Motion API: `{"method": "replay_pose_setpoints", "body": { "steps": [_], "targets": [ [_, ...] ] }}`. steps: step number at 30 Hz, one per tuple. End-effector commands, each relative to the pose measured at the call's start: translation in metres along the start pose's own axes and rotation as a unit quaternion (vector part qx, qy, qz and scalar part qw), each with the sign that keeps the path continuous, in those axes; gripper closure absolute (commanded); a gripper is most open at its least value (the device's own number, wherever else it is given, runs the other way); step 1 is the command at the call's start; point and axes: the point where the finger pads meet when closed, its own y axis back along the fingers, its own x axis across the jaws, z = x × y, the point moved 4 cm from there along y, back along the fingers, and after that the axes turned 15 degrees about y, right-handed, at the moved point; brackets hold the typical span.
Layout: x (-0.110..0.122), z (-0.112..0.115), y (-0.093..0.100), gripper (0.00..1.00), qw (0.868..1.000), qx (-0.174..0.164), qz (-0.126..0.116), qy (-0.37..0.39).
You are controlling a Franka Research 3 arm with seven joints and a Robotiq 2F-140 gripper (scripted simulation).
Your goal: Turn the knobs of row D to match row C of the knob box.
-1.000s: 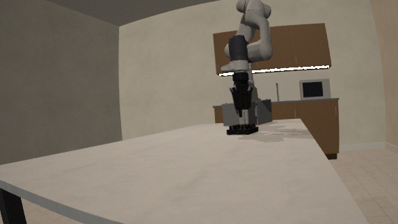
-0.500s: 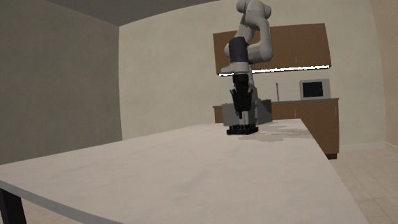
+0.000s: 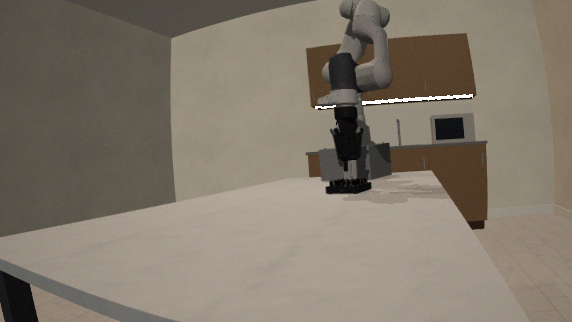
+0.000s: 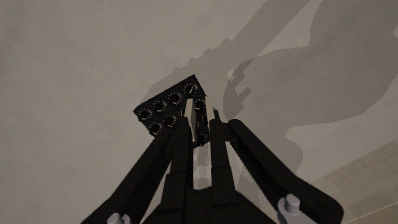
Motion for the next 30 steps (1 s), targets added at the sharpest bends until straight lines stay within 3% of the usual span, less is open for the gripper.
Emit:
{"method": "replay_pose_setpoints", "body": {
  "steps": [1,20,21,30],
  "targets": [
    [-0.0008,0.0009,0.0001,0.88,1.000,-0.001,-0.002,0.001],
    [-0.0008,0.0009,0.0001,0.88,1.000,-0.001,-0.002,0.001],
    [-0.0008,0.0009,0.0001,0.95,1.000,-0.001,-0.002,0.001],
    [-0.0008,0.0009,0.0001,0.95,1.000,-0.001,-0.002,0.001]
  ]
}}
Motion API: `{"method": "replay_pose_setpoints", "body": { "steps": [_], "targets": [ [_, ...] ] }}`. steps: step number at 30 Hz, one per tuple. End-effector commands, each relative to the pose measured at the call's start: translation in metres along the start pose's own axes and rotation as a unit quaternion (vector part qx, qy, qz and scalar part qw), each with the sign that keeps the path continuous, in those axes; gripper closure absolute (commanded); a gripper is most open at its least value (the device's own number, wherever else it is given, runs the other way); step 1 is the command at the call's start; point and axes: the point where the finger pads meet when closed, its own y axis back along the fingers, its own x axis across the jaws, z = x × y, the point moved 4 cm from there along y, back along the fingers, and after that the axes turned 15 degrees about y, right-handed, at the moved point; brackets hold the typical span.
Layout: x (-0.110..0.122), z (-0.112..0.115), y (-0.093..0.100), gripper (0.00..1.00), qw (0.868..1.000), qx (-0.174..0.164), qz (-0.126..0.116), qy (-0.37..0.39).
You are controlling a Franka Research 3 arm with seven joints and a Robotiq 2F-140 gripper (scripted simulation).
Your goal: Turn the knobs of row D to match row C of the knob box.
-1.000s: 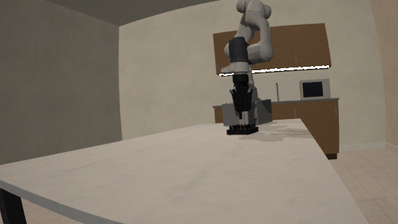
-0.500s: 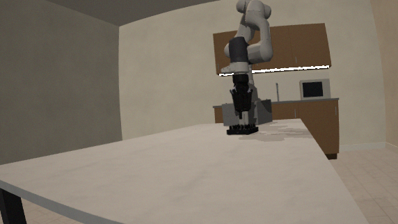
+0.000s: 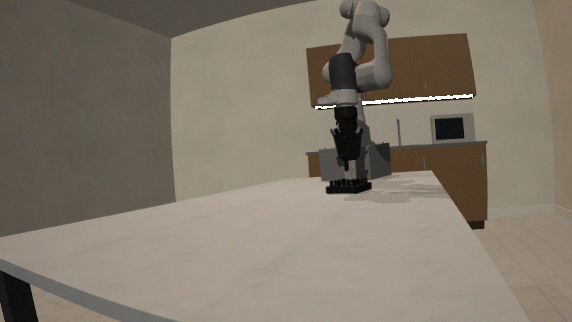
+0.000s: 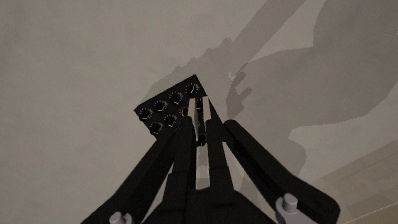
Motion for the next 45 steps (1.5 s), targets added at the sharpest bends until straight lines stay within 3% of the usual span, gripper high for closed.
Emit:
{"method": "replay_pose_setpoints", "body": {
  "steps": [1,30,45],
  "targets": [
    [-0.0005,0.0009,0.0000,0.95,1.000,-0.001,-0.001,0.001],
    [-0.0005,0.0009,0.0000,0.95,1.000,-0.001,-0.001,-0.005],
    [-0.0006,0.0009,0.0000,0.95,0.996,-0.001,-0.001,-0.087]
  ]
}}
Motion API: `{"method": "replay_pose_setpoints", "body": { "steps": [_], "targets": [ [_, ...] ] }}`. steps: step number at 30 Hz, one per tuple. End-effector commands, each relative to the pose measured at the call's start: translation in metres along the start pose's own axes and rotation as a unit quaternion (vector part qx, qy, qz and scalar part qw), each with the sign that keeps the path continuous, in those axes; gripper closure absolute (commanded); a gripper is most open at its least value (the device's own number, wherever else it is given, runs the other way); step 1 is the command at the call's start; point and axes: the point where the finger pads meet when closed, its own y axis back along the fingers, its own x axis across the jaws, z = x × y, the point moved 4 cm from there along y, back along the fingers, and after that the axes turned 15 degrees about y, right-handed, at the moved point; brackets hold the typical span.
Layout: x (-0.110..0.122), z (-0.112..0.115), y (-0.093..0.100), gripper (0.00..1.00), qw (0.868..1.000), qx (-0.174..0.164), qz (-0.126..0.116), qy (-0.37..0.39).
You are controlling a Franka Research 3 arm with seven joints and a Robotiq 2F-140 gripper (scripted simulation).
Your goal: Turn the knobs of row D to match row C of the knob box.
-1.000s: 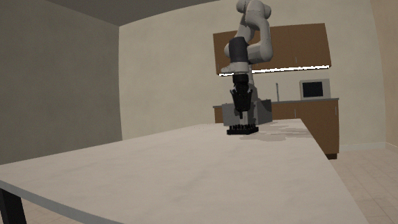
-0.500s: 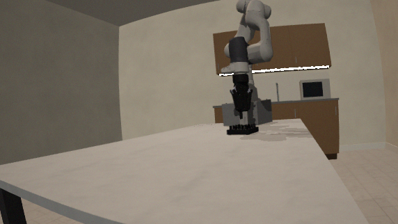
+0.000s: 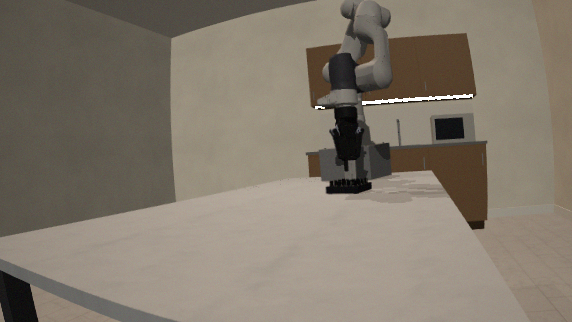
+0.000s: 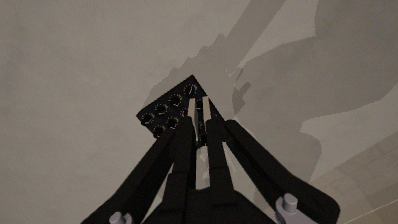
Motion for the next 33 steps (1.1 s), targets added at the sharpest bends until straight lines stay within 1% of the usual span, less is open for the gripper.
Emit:
{"method": "replay_pose_setpoints", "body": {
  "steps": [1,8,15,17,20,32,33],
  "targets": [
    [-0.0007,0.0011,0.0002,0.95,0.999,0.001,0.000,-0.050],
    [-0.0007,0.0011,0.0002,0.95,0.992,0.001,0.000,-0.127],
    [-0.0007,0.0011,0.0002,0.95,0.983,0.001,0.000,-0.184],
    [-0.0007,0.0011,0.0002,0.95,0.983,0.001,0.000,-0.184],
    [-0.0007,0.0011,0.0002,0.95,0.976,0.001,0.000,-0.219],
    [-0.0007,0.0011,0.0002,0.95,0.951,0.001,0.000,-0.309],
    [-0.0007,0.0011,0.0002,0.95,0.951,0.001,0.000,-0.309]
  ]
}}
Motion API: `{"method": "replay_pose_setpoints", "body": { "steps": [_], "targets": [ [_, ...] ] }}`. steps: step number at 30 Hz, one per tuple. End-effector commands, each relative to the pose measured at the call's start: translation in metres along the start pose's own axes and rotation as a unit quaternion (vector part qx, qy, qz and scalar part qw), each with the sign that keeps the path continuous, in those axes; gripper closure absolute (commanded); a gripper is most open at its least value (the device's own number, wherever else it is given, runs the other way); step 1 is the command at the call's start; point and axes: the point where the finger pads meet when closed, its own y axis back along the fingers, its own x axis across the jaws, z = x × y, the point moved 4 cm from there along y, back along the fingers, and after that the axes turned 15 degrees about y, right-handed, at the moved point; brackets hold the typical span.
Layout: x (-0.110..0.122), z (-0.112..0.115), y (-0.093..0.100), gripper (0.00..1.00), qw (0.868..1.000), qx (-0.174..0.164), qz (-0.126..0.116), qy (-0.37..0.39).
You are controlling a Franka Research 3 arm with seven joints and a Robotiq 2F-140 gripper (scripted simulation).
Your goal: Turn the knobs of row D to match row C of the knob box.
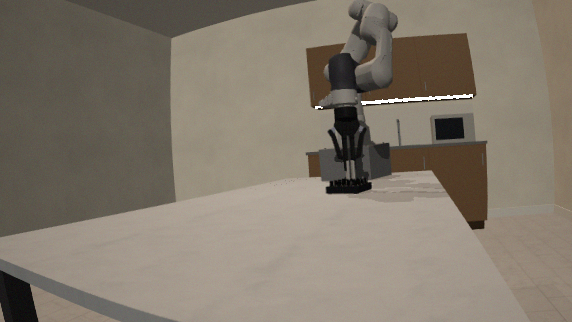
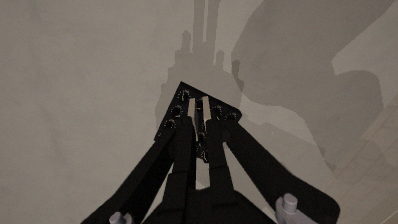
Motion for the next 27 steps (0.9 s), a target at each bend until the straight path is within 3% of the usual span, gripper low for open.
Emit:
{"method": "replay_pose_setpoints", "body": {
  "steps": [1,12,27],
  "targets": [
    [-0.0004,0.0019,0.0003,0.95,0.998,0.005,0.000,-0.063],
    [-0.0004,0.0019,0.0003,0.95,0.991,0.005,-0.001,-0.137],
    [-0.0004,0.0019,0.0003,0.95,0.989,0.005,-0.001,-0.147]
  ]
}}
